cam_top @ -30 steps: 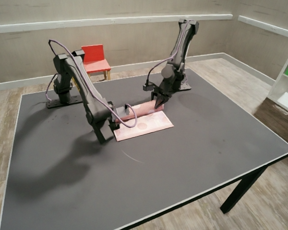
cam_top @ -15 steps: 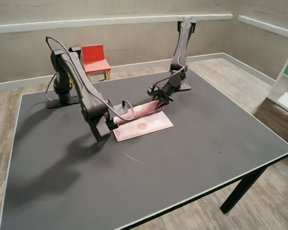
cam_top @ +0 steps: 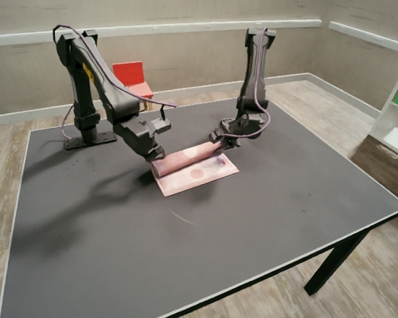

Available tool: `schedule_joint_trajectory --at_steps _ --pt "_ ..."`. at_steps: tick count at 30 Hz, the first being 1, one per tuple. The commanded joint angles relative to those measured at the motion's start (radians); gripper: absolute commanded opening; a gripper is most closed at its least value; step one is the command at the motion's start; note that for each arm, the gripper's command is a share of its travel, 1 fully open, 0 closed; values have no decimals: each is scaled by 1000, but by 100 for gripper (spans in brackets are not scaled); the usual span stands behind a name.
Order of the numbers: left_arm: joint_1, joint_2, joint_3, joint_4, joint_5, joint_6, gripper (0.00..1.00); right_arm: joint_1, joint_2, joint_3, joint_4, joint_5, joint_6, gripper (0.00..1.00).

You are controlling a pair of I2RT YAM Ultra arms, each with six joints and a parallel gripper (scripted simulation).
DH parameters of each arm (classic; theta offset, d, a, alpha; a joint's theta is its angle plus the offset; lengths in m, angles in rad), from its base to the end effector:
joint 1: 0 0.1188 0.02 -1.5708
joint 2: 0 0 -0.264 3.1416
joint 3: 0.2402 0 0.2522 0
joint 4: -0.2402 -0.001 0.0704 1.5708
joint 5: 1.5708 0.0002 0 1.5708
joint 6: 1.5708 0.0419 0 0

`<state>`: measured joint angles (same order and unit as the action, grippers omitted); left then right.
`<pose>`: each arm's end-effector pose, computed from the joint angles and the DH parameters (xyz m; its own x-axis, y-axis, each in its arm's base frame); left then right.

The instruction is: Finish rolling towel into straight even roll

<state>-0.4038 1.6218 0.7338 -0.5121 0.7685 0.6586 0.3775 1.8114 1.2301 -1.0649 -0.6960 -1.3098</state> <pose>0.2202 -0.1247 0.1312 -0.4773 0.6824 -0.5535 0.8639 0.2492 -0.4377 0.2804 0.1411 0.1886 -0.0093 -0.8013 -0.5982 -0.9570 -0.1664 0.2378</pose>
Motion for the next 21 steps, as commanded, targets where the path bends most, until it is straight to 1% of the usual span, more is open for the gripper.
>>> schedule_joint_trajectory --at_steps 1,6,8,9,12,17,21 --pt "24 61 57 -133 115 47 39 38 -124 -108 254 33 62 94" --pt "47 145 119 -234 169 95 39 91 -284 -295 488 101 116 96" --pt "47 145 119 -234 169 95 39 91 -284 -295 488 101 116 96" --pt "50 169 137 -266 178 119 39 110 -352 -380 597 136 144 96" --pt "57 199 159 -305 195 140 39 132 -399 -450 695 170 173 97" --pt "61 224 177 -337 203 165 39 141 -416 -487 749 192 192 98" --pt "61 245 170 -317 203 171 39 112 -374 -441 723 164 134 98"
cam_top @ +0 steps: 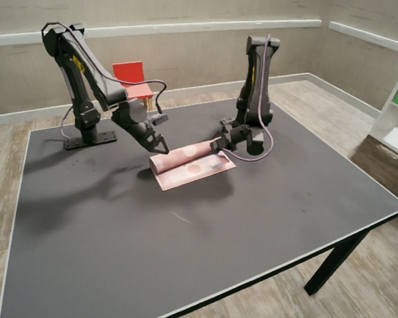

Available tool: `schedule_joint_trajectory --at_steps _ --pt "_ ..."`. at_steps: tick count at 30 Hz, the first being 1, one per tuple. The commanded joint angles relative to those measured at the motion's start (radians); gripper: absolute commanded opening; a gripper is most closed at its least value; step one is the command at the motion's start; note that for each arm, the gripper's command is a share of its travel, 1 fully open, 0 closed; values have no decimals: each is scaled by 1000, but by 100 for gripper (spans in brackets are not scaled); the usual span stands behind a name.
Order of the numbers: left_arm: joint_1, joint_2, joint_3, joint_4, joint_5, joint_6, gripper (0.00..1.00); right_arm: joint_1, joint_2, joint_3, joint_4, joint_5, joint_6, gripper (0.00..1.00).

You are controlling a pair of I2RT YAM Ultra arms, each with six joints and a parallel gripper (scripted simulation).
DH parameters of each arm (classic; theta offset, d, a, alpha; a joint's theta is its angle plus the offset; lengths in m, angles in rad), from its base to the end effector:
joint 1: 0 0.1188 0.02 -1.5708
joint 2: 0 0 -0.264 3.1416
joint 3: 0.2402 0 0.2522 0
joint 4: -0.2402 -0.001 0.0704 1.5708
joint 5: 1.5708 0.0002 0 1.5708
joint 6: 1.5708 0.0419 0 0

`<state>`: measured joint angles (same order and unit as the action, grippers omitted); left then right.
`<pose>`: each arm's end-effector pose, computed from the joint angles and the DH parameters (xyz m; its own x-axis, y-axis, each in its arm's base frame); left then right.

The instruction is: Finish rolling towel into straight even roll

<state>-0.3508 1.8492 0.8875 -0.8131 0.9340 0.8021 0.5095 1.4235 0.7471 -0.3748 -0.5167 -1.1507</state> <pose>0.2352 -0.1209 0.1128 -0.6024 0.6756 -0.4251 0.6968 0.1852 -0.6930 0.2188 0.1471 0.1806 0.2736 -0.7565 -0.5940 -0.9522 -0.1258 -0.2785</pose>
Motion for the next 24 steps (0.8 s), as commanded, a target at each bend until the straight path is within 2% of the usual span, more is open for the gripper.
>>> schedule_joint_trajectory --at_steps 1,8,19,24 --pt "8 23 14 -9 37 29 39 -29 25 56 22 -24 -42 98" --pt "8 34 11 1 37 31 39 -42 54 79 13 -41 -70 98" --pt "8 34 11 1 37 32 39 -31 132 -60 232 -31 -55 98" --pt "8 34 11 1 37 32 39 -28 157 -86 287 -30 -50 98"
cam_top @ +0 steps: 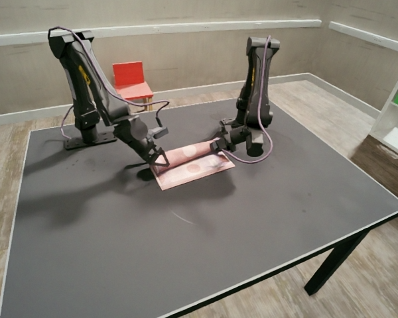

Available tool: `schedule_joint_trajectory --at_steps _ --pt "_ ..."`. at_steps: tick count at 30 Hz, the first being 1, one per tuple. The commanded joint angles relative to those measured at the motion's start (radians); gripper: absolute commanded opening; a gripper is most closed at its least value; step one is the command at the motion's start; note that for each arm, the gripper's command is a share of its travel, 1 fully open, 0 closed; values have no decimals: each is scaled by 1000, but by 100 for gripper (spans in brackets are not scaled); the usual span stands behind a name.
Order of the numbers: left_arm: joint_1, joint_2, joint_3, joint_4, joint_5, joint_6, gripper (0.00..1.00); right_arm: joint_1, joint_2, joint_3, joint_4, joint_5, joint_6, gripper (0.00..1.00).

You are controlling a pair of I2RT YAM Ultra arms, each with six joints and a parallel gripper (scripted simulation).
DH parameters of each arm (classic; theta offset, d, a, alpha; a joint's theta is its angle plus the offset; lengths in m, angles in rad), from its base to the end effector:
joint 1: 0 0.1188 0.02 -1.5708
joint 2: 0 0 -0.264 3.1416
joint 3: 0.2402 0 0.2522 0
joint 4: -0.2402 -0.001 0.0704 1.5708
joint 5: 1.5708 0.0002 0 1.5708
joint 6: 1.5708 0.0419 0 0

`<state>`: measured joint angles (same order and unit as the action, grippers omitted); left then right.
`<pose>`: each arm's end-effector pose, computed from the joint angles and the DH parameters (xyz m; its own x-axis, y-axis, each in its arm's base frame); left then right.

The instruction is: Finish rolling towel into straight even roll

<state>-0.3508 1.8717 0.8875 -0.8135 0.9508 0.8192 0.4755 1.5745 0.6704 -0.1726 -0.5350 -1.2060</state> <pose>0.2349 -0.1212 0.1079 -0.6045 0.6732 -0.4258 0.6875 0.1709 -0.7058 0.2297 0.1434 0.1336 0.2895 -0.7549 -0.5885 -0.9484 -0.1431 -0.2829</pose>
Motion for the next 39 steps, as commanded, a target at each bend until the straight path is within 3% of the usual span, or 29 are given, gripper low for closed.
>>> schedule_joint_trajectory --at_steps 1,10,12,14,23,39 --pt "8 12 11 1 21 15 39 6 10 -14 95 -11 7 98" --pt "8 12 11 1 21 15 39 25 29 60 55 -1 28 98" --pt "8 12 11 1 21 15 39 25 31 61 55 -1 28 89" --pt "8 12 11 1 21 15 39 25 31 61 55 -1 28 89" --pt "8 12 11 1 21 15 39 26 33 63 56 0 29 51" --pt "8 12 11 1 21 15 39 26 33 63 56 0 29 41"
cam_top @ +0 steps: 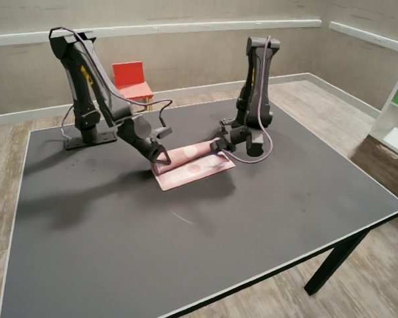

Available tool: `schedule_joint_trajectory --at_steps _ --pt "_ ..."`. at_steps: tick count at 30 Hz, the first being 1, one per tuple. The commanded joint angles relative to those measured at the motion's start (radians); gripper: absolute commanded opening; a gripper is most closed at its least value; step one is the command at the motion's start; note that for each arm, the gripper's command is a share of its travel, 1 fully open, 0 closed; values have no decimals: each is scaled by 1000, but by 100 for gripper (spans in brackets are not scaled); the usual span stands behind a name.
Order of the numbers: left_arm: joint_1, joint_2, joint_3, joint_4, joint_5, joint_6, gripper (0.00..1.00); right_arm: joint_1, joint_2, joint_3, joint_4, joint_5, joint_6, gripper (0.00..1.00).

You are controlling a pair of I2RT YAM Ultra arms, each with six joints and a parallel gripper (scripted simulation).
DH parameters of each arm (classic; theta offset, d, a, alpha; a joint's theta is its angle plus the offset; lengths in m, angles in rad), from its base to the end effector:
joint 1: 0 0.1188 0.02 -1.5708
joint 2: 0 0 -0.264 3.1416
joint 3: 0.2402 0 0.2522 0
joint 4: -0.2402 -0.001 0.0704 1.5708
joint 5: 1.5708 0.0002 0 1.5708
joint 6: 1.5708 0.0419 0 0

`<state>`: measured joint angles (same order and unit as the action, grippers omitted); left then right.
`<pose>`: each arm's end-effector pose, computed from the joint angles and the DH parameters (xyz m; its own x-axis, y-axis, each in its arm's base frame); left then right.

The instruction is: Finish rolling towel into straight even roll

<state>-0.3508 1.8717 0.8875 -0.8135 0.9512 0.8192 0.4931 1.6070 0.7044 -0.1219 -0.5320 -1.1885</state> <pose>0.2349 -0.1212 0.1079 -0.6046 0.6730 -0.4259 0.6873 0.1707 -0.7060 0.2393 0.1538 0.1364 0.3131 -0.7395 -0.5959 -0.9371 -0.1386 -0.3203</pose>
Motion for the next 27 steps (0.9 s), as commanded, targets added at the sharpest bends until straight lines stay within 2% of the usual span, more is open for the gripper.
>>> schedule_joint_trajectory --at_steps 1,15,24,26,27 --pt "8 12 11 1 20 15 39 8 1 29 5 -3 11 41" --pt "8 12 11 1 20 15 39 8 1 29 5 -3 11 37" --pt "7 -10 22 -31 21 15 67 8 1 29 5 -3 11 37" --pt "7 -10 22 -31 21 15 67 8 1 29 5 -3 11 37" --pt "7 -13 24 -36 21 15 70 8 1 29 5 -3 11 37"
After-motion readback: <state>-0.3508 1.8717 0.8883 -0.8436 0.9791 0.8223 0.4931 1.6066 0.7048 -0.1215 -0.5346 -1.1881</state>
